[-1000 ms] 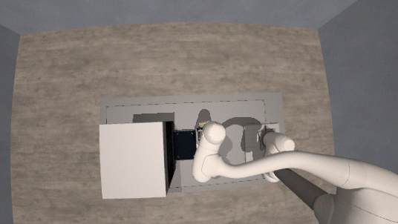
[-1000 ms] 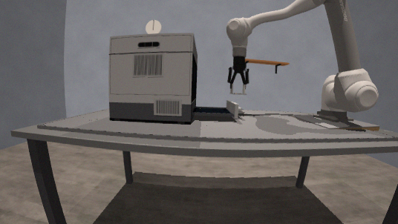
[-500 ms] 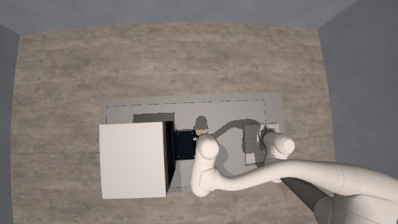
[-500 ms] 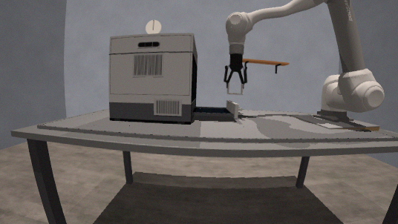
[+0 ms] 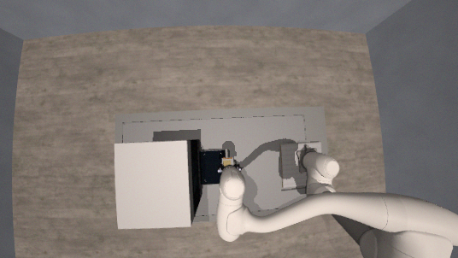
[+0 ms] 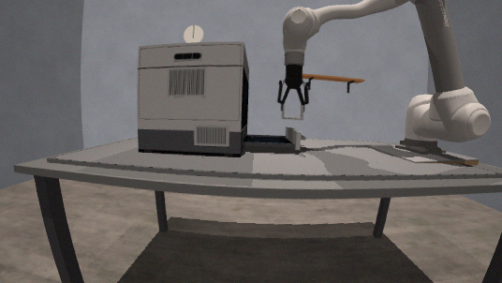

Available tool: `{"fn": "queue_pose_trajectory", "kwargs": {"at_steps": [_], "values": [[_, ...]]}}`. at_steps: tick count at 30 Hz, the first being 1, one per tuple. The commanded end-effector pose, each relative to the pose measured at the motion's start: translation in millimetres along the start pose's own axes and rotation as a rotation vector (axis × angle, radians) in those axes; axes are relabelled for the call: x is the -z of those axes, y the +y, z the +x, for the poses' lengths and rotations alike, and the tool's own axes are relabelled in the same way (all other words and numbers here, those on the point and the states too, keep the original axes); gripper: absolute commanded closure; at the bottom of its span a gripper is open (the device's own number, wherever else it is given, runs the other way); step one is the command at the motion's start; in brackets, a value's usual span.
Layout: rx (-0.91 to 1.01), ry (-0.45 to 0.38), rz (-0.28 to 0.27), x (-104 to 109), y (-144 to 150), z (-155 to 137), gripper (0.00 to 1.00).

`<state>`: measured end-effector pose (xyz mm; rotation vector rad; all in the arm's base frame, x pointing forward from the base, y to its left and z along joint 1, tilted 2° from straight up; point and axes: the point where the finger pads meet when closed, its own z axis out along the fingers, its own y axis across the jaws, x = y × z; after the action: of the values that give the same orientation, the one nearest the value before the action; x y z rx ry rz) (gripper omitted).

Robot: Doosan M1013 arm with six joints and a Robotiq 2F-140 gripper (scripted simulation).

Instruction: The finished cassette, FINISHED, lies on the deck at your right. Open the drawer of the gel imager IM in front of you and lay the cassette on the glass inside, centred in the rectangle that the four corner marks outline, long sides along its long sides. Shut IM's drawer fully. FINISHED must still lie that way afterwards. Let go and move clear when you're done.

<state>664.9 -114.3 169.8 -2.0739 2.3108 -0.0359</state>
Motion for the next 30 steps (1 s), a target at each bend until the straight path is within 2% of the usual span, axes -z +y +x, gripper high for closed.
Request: {"fn": "queue_pose_trajectory", "kwargs": {"at_steps": [1, 7, 21, 30], "values": [[0.0, 0.0, 0.0, 0, -6, -11, 0.9], [0.0, 0.0, 0.0, 0, -18, -35, 0.9], [0.0, 0.0, 0.0, 0, -18, -35, 0.9], [0.0, 0.0, 0.0, -6, -29, -35, 0.9]]}}
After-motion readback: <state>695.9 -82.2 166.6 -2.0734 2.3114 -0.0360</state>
